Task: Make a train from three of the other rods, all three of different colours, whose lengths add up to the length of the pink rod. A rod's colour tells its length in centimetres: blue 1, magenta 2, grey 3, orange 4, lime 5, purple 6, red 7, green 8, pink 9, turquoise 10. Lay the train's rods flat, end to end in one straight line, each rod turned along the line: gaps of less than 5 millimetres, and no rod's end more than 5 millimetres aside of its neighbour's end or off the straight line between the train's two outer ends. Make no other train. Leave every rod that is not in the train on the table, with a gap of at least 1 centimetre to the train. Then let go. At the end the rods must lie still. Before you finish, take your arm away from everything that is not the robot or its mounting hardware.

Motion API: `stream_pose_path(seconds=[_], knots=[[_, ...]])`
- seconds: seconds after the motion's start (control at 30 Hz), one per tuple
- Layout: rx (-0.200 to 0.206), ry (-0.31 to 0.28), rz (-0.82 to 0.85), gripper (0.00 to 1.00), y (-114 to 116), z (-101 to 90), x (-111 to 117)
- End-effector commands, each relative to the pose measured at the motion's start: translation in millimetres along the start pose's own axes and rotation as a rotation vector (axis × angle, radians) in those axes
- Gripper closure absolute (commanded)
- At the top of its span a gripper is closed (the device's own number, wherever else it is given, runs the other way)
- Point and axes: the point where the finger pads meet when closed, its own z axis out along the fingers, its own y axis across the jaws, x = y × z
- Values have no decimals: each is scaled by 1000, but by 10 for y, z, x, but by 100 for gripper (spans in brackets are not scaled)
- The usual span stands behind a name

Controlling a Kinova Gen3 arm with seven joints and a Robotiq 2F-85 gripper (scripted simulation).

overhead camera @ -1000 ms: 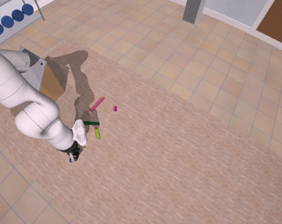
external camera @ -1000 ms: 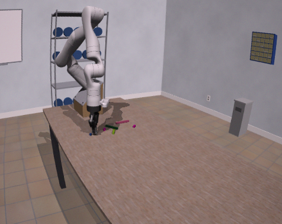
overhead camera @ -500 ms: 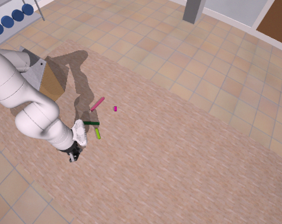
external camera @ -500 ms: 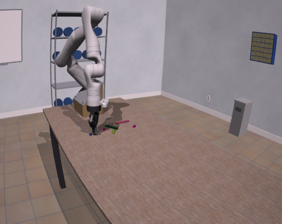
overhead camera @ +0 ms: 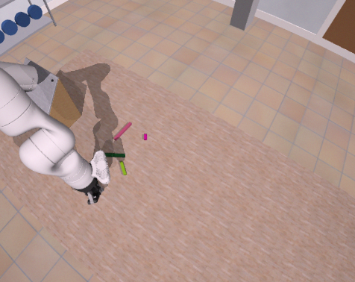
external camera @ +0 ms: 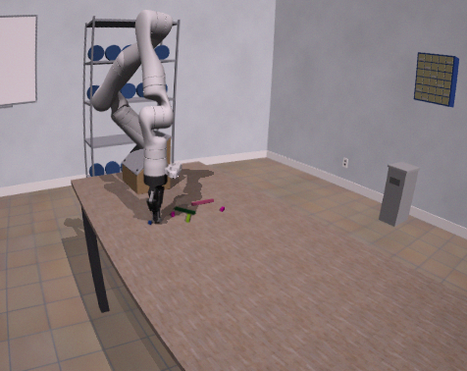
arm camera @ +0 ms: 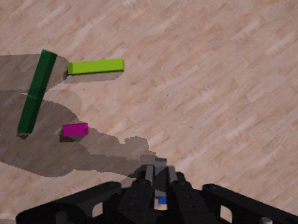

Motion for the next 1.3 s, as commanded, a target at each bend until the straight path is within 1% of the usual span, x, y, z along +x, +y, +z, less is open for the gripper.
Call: stream_pose_path(seconds=[0.0, 1.27], knots=[[-6, 6, -13, 95, 33, 6, 33], [-3, 3, -20, 95, 37, 11, -1]])
